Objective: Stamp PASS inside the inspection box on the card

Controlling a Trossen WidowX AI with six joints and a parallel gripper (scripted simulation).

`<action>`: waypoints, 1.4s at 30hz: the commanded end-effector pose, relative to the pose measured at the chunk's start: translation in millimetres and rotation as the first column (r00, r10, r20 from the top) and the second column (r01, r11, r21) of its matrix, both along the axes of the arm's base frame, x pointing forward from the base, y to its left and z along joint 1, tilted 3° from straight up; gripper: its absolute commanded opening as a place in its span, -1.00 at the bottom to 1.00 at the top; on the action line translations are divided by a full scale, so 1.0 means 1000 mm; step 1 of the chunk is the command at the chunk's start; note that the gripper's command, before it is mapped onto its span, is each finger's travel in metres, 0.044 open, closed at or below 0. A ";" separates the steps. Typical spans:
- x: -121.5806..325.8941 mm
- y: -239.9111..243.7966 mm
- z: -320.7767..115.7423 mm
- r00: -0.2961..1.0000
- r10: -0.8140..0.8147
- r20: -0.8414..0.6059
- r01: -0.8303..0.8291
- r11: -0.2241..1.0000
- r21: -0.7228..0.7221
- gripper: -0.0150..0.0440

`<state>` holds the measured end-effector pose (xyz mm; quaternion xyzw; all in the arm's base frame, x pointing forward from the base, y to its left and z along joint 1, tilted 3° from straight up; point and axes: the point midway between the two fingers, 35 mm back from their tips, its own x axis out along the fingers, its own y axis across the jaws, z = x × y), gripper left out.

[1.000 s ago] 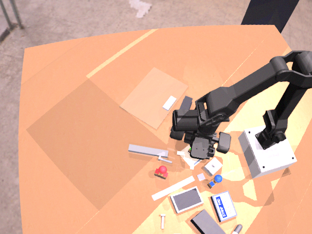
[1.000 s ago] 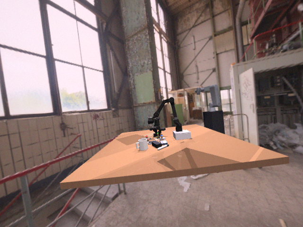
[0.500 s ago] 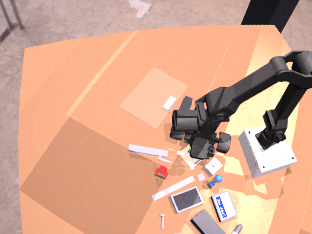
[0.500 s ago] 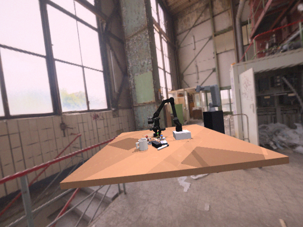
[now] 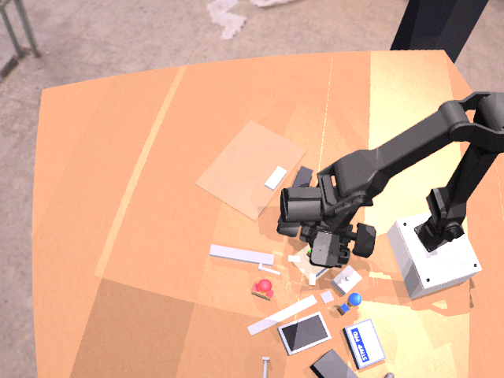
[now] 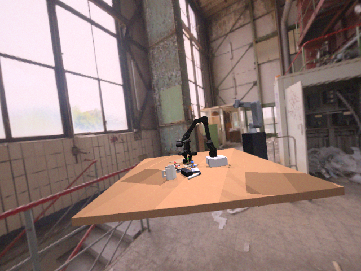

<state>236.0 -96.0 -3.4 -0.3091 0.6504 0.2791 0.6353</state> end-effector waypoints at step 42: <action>0.002 0.003 0.064 1.000 0.003 0.004 -0.003 1.000 0.001 -0.49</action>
